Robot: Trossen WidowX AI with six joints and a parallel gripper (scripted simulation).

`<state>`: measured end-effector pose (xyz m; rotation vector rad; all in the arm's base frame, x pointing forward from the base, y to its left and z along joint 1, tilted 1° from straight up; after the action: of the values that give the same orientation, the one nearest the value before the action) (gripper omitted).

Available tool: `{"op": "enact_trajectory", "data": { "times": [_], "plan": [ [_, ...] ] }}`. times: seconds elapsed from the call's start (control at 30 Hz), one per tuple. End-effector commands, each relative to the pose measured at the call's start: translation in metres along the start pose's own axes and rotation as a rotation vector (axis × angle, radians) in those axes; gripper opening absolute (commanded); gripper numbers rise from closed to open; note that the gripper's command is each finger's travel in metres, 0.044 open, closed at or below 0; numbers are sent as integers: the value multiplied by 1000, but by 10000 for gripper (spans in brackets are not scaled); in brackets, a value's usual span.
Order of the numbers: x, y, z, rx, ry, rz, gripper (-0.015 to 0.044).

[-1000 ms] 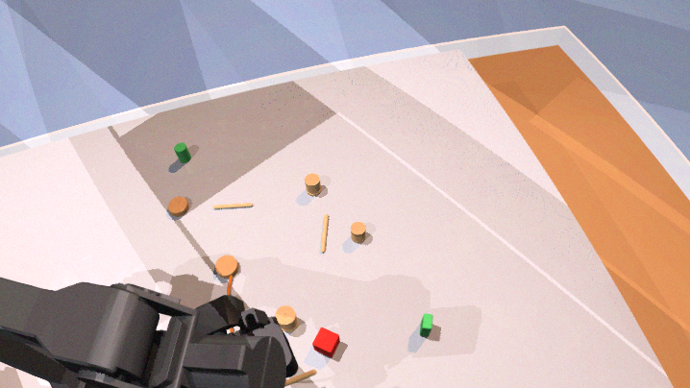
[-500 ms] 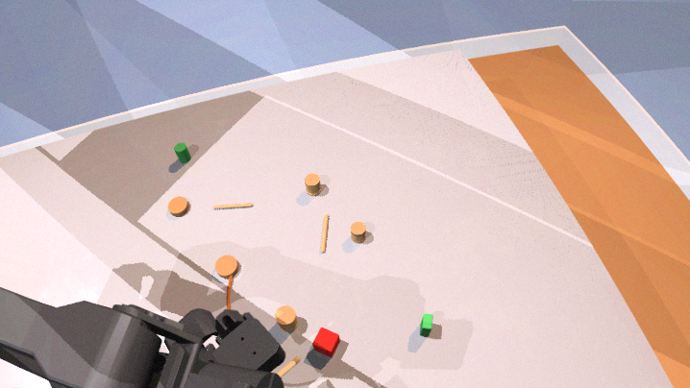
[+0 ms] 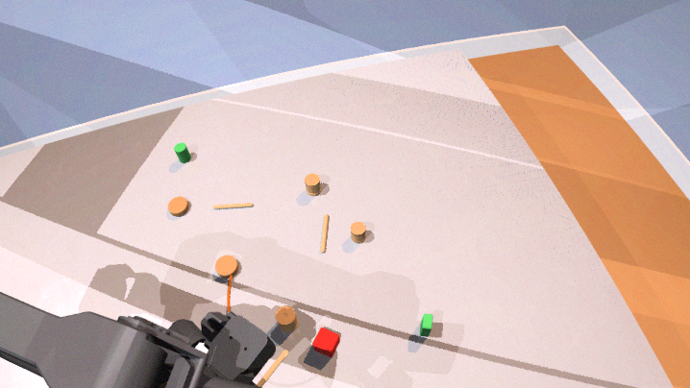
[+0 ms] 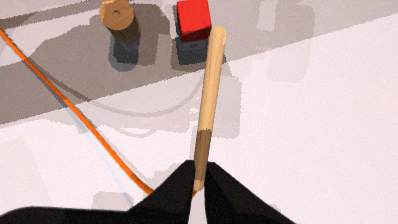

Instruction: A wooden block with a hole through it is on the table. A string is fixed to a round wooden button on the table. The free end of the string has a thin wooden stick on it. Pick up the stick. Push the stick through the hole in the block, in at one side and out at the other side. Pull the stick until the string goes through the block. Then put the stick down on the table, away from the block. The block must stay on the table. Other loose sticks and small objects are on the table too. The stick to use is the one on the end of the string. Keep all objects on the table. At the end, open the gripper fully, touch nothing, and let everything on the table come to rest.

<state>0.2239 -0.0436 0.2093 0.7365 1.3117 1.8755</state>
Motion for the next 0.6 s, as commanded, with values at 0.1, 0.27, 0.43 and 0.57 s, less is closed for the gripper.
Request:
{"op": "enact_trajectory", "data": {
  "times": [0.1,0.27,0.43,0.57],
  "plan": [
    [-3,1,-4,6,192,67,0],
    [-4,2,-5,4,255,87,0],
    [-4,2,-5,5,252,86,0],
    [-3,1,-5,8,233,76,0]
  ]
}}
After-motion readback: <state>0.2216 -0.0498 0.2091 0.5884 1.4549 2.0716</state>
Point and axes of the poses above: the point midway between the two fingers, 35 mm back from their tips, its own y axis back along the fingers, its own x axis across the jaws, z = x × y, the point moved 6 cm from there along y, back along the fingers, and after that the axes turned 10 degrees about -y, right-handed, at the moved point
